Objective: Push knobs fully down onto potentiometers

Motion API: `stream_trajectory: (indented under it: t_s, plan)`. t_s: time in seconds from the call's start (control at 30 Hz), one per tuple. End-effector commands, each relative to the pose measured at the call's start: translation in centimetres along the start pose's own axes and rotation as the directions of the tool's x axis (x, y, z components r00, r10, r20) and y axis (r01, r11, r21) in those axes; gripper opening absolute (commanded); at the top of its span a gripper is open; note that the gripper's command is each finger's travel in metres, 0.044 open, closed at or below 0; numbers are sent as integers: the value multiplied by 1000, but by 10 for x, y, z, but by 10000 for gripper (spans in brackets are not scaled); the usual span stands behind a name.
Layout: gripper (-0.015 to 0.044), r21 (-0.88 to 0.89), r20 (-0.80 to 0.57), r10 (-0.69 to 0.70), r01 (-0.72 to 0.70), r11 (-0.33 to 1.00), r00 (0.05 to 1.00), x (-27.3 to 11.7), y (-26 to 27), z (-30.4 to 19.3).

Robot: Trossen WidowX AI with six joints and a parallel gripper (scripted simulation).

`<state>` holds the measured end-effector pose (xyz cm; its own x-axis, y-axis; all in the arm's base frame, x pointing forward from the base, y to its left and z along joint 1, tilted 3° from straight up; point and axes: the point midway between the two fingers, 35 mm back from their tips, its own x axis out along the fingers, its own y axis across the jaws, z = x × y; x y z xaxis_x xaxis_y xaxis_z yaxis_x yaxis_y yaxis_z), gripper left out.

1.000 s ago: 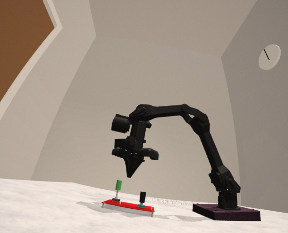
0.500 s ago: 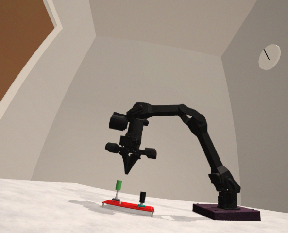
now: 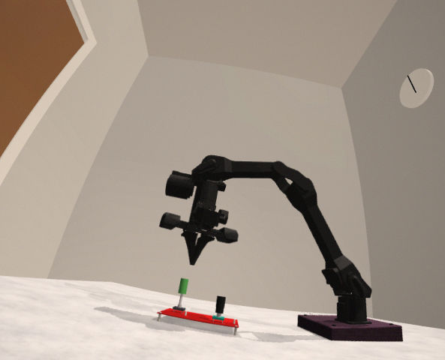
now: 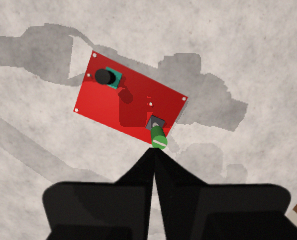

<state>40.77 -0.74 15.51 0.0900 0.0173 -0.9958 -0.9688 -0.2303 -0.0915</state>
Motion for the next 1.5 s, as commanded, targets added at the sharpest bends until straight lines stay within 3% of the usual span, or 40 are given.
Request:
stream_trajectory:
  t_s: [0.0,0.3,0.6,1.47]
  plan:
    - [0,-126,4,1,0,992,1000,-2,-2,-1]
    - [0,-424,8,5,-1,906,1000,-7,-6,-4]
    - [0,-677,11,9,0,736,1000,-12,-9,-8]
    - [0,-694,11,10,1,720,1000,24,-10,-7]
